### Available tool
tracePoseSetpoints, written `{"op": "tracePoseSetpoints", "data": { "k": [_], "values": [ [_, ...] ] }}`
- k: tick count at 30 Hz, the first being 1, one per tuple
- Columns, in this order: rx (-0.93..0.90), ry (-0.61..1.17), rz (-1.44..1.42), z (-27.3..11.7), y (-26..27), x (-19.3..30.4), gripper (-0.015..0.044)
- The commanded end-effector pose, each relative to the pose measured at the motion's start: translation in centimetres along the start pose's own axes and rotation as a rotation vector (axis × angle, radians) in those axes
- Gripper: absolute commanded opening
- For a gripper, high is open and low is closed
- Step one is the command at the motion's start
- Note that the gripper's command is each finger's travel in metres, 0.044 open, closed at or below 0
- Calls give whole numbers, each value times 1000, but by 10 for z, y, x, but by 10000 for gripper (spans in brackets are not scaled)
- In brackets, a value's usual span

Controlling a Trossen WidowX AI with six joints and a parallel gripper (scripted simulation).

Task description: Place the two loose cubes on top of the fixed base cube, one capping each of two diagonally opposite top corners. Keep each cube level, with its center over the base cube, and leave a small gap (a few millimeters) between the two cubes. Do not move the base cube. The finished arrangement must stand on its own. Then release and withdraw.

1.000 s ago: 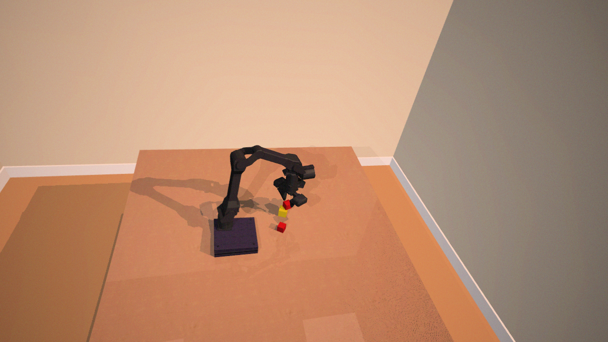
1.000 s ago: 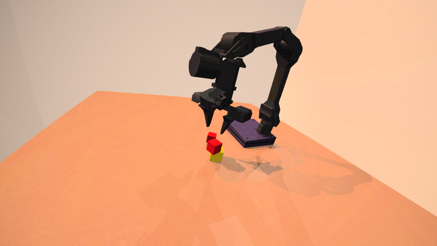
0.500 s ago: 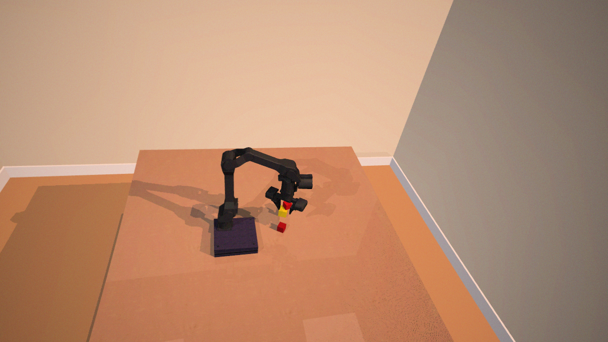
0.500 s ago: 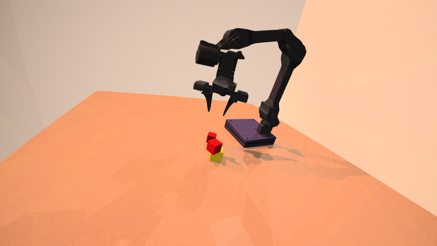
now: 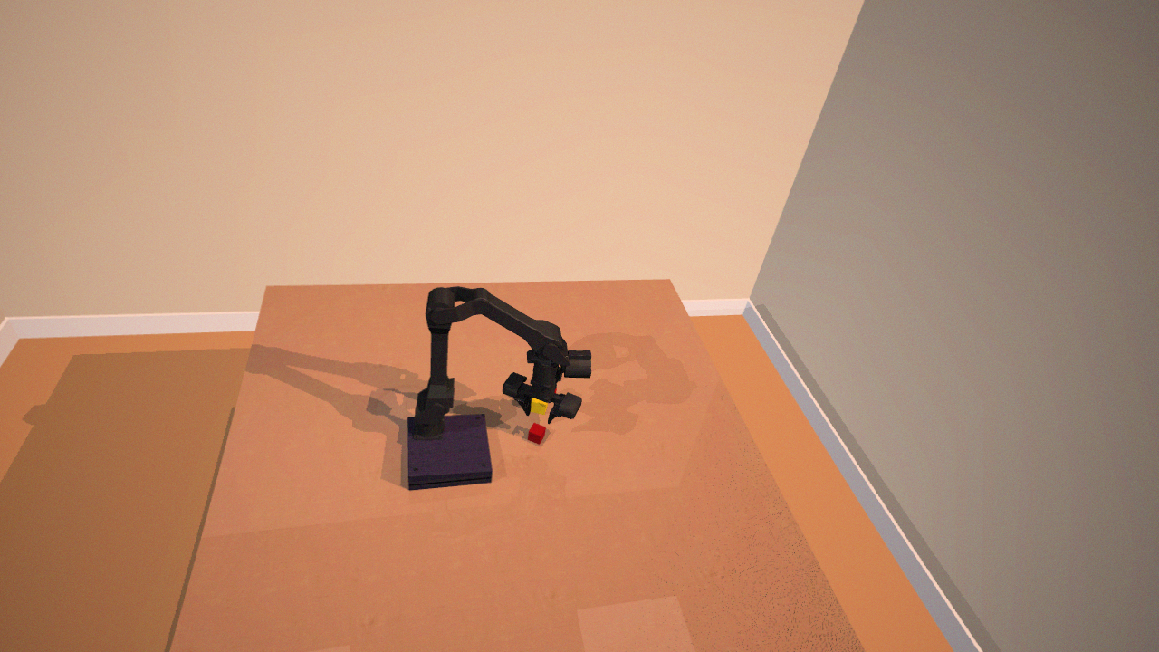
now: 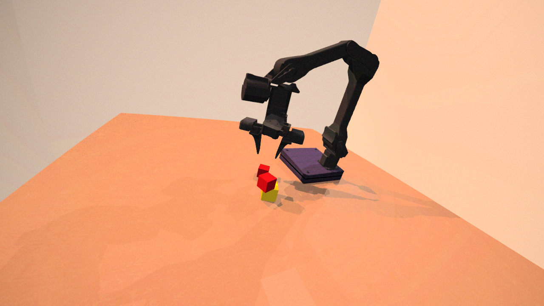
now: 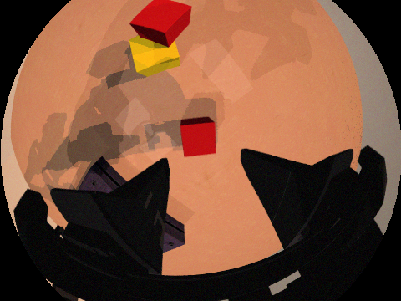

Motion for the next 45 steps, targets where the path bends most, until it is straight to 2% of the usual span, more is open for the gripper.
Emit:
{"op": "tracePoseSetpoints", "data": {
  "k": [1,32,38,45],
  "values": [
    [-2,-4,1,11,1,0,265],
    [-2,-5,1,59,1,0,265],
    [-2,-5,1,59,1,0,107],
    [-2,-5,1,51,0,-1,105]
  ]
}}
Point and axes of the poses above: the point midway between the two fingers, 35 mm back from their tips, its own z axis out along the fingers, its own y axis across the jaws, x = y × z, the point moved 4 cm from there along -z, back along the fingers, and after that the axes turned 10 degrees about z, right-handed, at the moved point
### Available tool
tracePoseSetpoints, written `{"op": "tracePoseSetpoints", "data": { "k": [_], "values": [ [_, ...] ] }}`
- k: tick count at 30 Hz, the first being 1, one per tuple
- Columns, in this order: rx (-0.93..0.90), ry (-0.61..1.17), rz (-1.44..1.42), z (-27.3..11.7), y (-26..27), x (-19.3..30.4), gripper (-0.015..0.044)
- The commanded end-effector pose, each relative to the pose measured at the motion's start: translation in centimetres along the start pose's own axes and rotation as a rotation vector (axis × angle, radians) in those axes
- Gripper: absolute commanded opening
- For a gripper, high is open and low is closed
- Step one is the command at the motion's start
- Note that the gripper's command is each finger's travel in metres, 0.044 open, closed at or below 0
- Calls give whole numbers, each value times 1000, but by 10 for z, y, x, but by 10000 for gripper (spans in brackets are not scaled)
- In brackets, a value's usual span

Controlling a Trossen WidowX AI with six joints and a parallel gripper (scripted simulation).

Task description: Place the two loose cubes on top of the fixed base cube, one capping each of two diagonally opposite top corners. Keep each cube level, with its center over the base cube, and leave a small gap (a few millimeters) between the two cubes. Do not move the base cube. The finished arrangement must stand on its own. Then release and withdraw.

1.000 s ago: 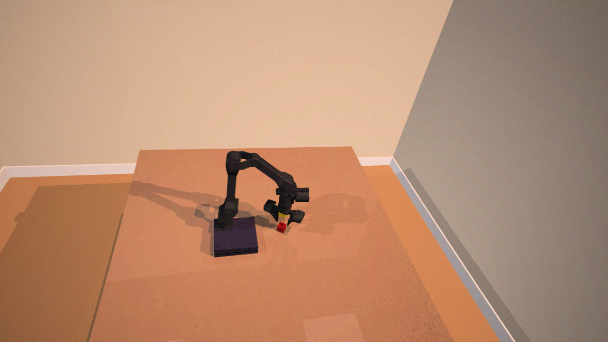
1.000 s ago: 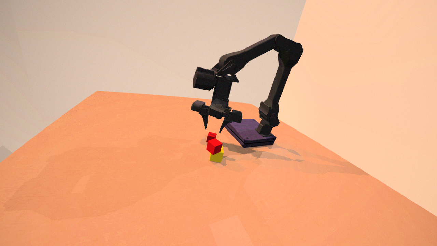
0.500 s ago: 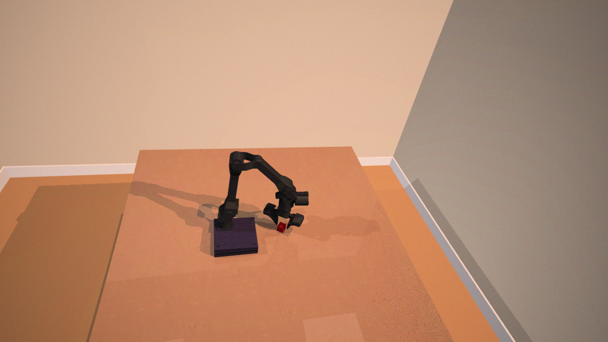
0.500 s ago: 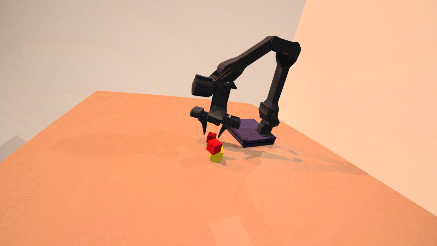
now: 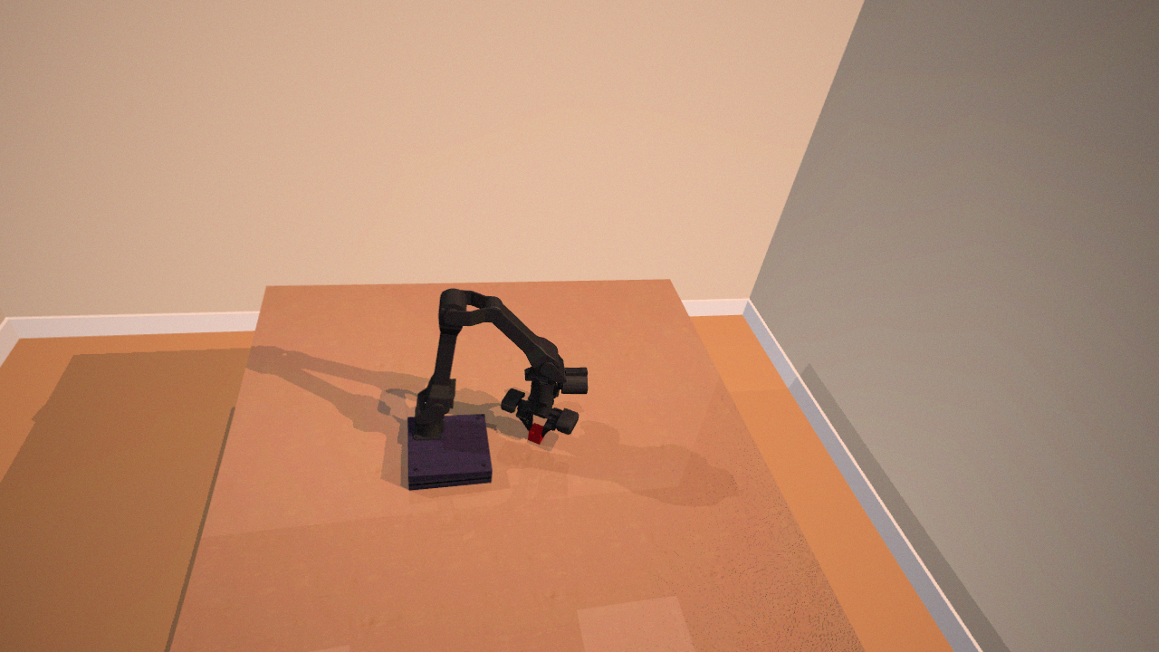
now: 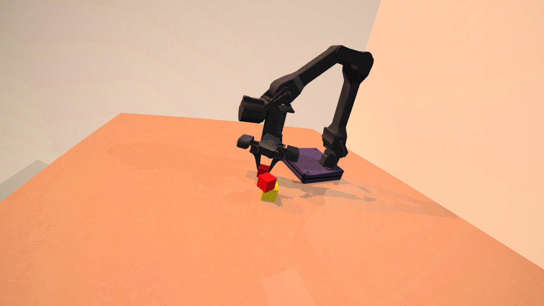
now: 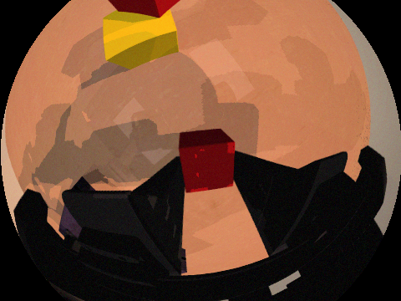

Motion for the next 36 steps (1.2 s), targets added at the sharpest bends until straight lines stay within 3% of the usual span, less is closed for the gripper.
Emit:
{"op": "tracePoseSetpoints", "data": {
  "k": [1,36],
  "values": [
    [-1,-4,4,-9,-2,-2,105],
    [0,-4,7,-108,-1,-1,105]
  ]
}}
Point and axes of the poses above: the point midway between the two fingers, 35 mm back from their tips, its own z axis out along the fingers, its own y axis across the jaws, x = y × z, the point moved 4 cm from there along -z, back along the fingers, and after that the axes turned 10 degrees about z, right-handed, at the moved point
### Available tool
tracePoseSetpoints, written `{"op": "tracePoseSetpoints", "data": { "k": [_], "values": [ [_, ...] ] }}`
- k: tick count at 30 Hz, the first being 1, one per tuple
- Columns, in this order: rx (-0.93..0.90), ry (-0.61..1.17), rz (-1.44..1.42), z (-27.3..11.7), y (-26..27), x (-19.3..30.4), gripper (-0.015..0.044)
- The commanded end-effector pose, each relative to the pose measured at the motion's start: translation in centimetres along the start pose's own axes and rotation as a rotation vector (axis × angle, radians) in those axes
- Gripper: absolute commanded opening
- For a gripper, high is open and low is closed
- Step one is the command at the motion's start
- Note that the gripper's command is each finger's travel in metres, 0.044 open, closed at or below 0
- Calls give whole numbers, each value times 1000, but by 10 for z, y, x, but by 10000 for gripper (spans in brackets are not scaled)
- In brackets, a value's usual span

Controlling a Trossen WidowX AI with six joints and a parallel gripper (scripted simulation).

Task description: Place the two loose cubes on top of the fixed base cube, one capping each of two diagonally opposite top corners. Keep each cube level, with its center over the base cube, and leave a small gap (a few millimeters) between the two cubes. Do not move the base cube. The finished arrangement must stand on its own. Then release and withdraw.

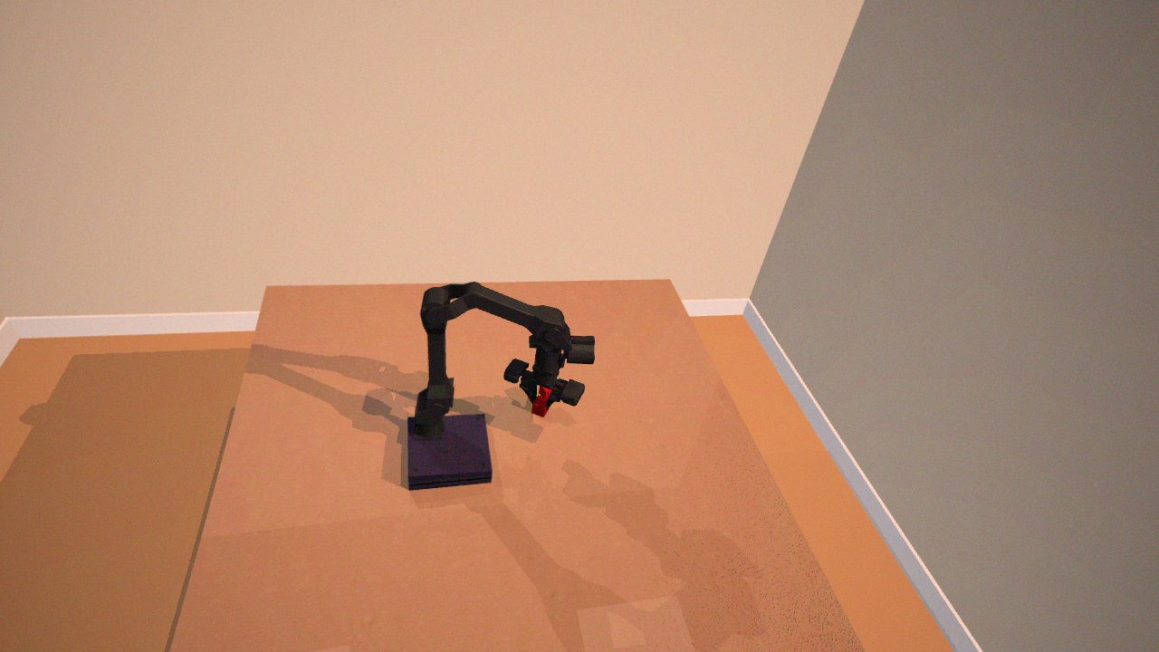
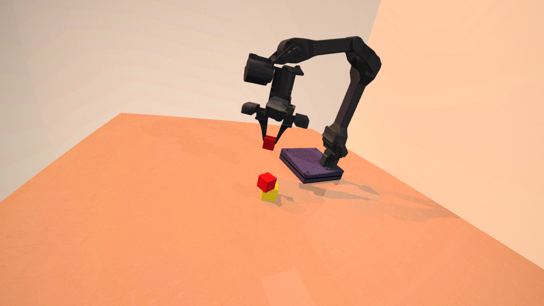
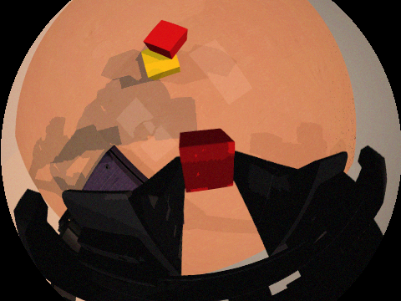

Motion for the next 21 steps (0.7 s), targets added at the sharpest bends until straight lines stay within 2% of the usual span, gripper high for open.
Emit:
{"op": "tracePoseSetpoints", "data": {
  "k": [1,21],
  "values": [
    [3,-9,10,-6,2,-2,105],
    [-4,-13,454,-3,40,-53,105]
  ]
}}
Point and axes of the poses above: the point midway between the two fingers, 35 mm back from their tips, its own z axis out along the fingers, its own y axis across the jaws, x = y × z, the point moved 4 cm from there along -z, back along the fingers, and after that the axes turned 10 degrees about z, right-handed, at the moved point
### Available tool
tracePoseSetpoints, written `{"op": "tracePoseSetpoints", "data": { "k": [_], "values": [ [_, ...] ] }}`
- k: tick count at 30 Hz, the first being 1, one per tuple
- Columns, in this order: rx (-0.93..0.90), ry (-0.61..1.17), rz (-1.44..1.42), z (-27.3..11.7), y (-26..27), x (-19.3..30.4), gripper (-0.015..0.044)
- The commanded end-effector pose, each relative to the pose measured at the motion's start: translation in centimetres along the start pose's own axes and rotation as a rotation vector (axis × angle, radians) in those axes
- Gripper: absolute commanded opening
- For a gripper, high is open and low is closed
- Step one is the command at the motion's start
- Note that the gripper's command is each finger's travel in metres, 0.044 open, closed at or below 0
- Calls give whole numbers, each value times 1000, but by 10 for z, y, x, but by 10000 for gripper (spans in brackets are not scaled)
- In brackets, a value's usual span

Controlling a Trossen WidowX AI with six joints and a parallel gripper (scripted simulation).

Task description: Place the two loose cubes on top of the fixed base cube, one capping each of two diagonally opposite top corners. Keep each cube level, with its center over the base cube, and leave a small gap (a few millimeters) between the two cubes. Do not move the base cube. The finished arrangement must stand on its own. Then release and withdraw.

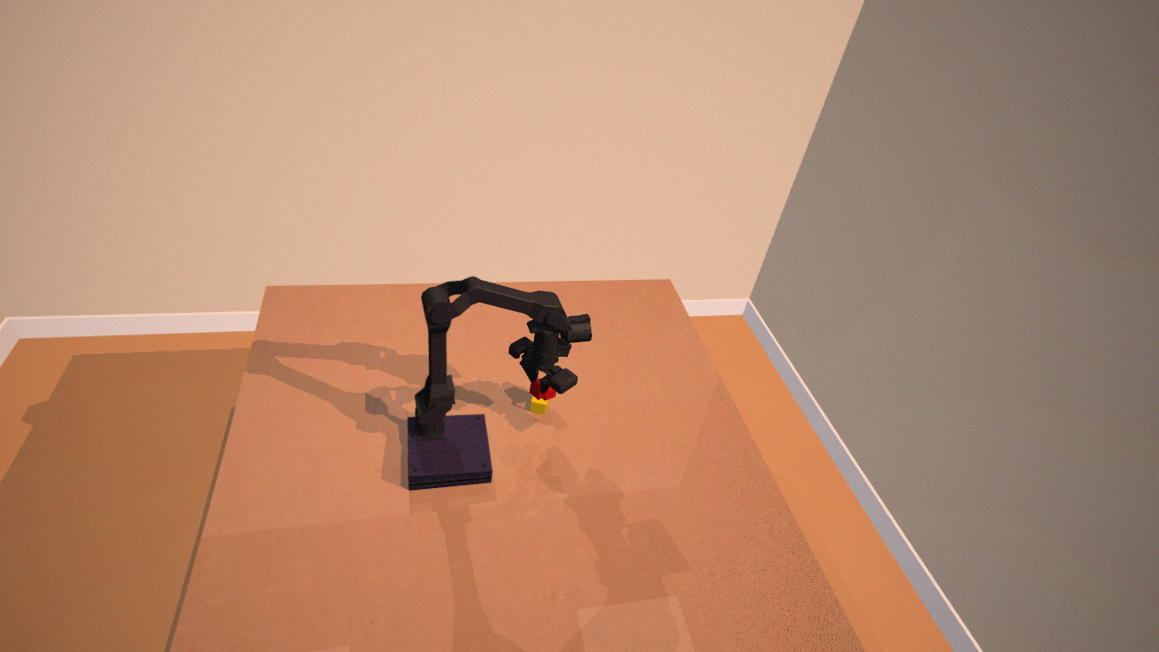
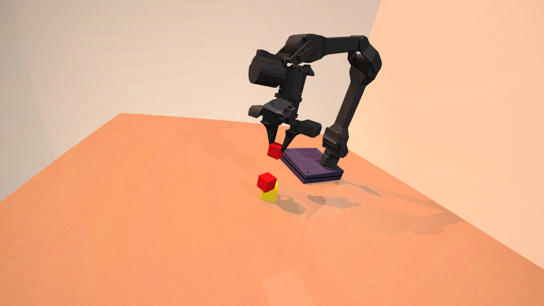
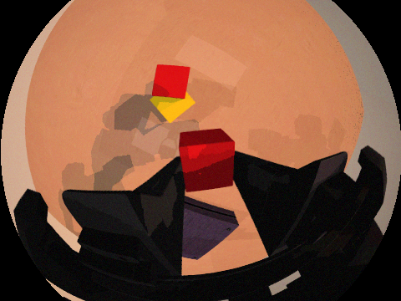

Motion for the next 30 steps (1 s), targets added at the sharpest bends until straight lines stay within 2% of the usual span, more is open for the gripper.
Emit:
{"op": "tracePoseSetpoints", "data": {
  "k": [1,9,30],
  "values": [
    [6,-6,91,-1,11,-7,105],
    [2,-8,254,1,33,-16,105],
    [2,-8,267,31,34,-15,105]
  ]
}}
Point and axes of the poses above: the point midway between the two fingers, 35 mm back from their tips, its own z axis out along the fingers, its own y axis across the jaws, x = y × z, the point moved 4 cm from there along -z, back along the fingers, and after that the axes turned 10 degrees about z, right-handed, at the moved point
